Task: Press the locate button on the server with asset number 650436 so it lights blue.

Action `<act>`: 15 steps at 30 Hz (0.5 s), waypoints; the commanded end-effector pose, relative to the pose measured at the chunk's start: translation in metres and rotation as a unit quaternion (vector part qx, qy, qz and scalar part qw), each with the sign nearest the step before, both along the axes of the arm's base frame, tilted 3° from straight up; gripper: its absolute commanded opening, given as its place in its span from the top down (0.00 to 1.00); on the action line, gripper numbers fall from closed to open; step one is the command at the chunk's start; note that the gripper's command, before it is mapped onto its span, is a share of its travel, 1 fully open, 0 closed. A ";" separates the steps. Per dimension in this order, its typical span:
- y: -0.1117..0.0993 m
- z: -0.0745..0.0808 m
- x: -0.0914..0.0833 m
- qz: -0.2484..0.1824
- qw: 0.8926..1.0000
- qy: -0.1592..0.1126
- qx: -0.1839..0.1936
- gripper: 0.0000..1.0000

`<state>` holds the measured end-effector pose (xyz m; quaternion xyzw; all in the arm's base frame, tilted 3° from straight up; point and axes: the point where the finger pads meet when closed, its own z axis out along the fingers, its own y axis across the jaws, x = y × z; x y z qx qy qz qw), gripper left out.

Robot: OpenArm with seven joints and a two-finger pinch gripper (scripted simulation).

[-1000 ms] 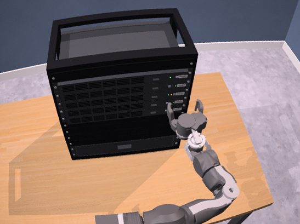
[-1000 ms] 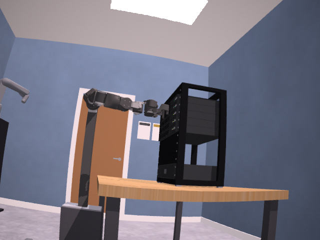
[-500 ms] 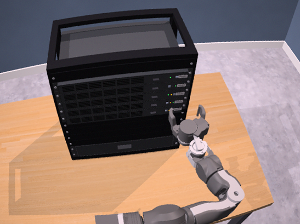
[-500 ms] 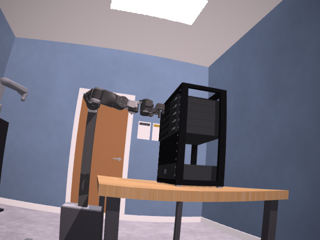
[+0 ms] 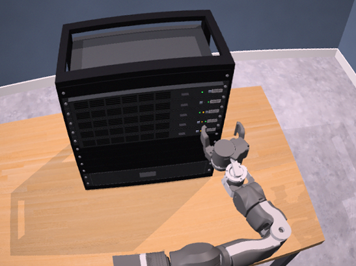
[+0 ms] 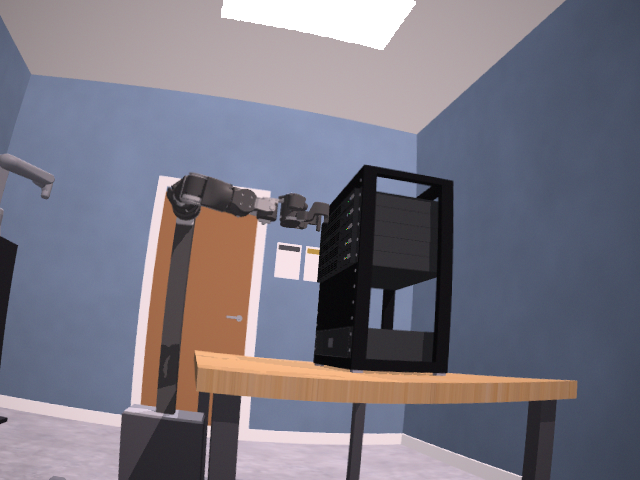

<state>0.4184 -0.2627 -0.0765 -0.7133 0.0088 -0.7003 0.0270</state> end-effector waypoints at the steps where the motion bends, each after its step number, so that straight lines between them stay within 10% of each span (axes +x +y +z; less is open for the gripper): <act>1: -0.002 0.005 0.000 -0.004 1.000 0.000 0.001 0.40; 15: -0.003 0.030 0.001 -0.004 1.000 0.000 0.001 0.40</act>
